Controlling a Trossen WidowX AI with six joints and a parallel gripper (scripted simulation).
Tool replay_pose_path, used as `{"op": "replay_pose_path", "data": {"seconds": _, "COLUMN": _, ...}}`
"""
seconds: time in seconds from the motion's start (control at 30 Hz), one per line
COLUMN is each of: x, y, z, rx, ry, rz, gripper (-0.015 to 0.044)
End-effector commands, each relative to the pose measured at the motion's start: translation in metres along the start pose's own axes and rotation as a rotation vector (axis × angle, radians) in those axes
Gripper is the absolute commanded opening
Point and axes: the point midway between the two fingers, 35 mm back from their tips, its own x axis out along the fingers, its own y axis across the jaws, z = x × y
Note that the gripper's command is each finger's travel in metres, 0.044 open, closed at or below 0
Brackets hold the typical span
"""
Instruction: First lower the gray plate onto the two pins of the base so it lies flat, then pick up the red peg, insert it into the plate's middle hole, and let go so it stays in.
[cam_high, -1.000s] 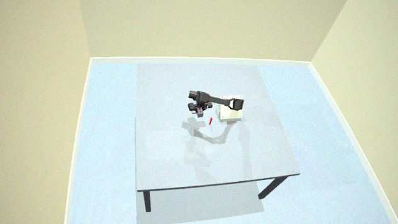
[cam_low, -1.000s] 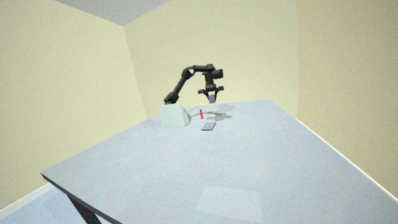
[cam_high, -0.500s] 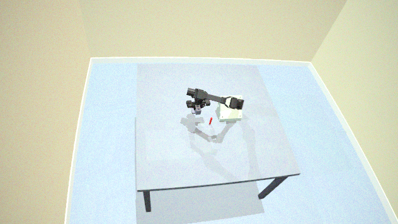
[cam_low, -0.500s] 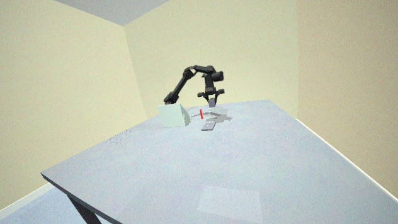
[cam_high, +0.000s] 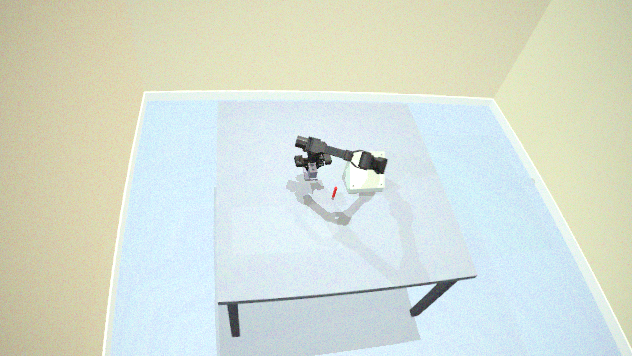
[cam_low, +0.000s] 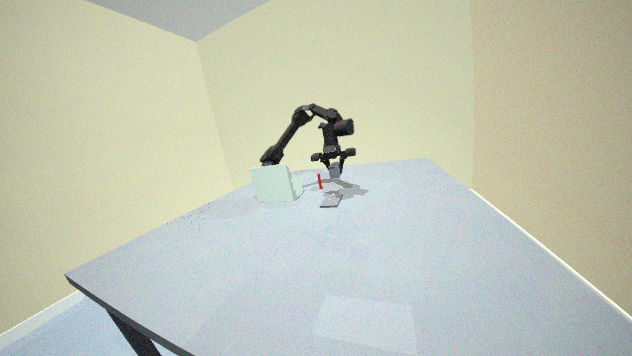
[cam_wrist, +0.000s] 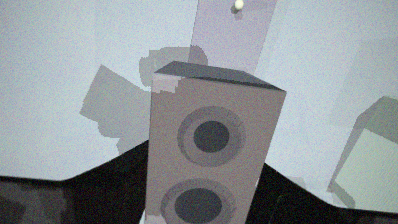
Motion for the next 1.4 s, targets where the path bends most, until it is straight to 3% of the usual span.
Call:
{"op": "replay_pose_path", "data": {"seconds": 0.0, "x": 0.006, "y": -0.004, "z": 0.012, "rx": 0.010, "ry": -0.004, "rz": -0.004, "gripper": 0.0000}}
{"op": "replay_pose_path", "data": {"seconds": 0.67, "x": 0.038, "y": -0.021, "z": 0.065, "rx": 0.061, "ry": -0.003, "rz": -0.005, "gripper": 0.0000}}
{"op": "replay_pose_path", "data": {"seconds": 1.37, "x": 0.039, "y": -0.022, "z": 0.066, "rx": 0.062, "ry": -0.003, "rz": -0.005, "gripper": 0.0000}}
